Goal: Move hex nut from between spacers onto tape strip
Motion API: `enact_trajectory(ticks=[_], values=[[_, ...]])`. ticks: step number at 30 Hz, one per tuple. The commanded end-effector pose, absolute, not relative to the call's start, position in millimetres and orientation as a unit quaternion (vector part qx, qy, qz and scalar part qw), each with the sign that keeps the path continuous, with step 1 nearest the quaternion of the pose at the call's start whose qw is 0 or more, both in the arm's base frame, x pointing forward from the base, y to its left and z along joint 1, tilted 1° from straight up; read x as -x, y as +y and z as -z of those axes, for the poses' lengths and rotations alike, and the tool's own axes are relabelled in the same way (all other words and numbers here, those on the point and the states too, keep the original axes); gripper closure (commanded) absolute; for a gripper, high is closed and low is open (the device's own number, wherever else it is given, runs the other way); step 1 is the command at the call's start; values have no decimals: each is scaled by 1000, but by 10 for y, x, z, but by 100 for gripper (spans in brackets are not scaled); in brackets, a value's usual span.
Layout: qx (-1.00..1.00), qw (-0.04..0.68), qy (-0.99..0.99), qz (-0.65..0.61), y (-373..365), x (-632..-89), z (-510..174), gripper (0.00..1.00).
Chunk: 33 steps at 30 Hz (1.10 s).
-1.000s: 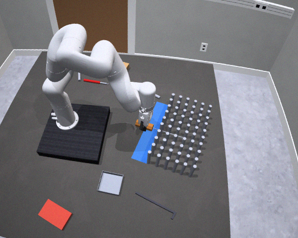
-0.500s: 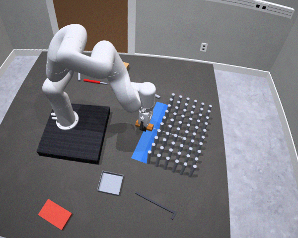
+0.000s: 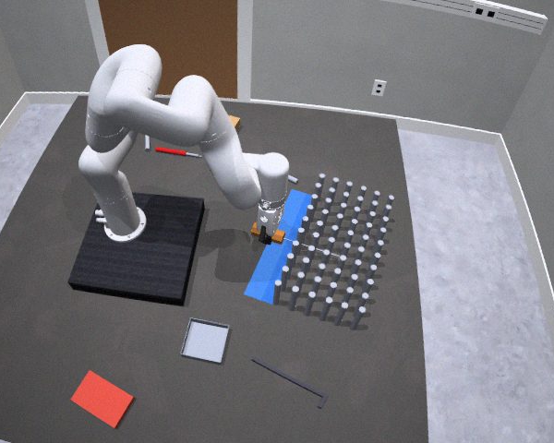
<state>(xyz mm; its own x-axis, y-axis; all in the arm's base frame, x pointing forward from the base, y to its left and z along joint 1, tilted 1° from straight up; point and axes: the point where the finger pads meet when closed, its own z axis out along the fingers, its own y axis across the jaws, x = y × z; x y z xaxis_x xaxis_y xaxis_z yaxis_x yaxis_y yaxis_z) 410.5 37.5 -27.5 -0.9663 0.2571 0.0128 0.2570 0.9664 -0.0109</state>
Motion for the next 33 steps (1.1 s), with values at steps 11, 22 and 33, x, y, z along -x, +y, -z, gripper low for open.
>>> enact_trajectory(ticks=[11, 22, 33], values=[[130, 5, -992, -4, 401, -4034, 262, 100], [130, 5, -992, -4, 434, -3917, 261, 100], [130, 5, -992, -4, 480, -3755, 259, 100]])
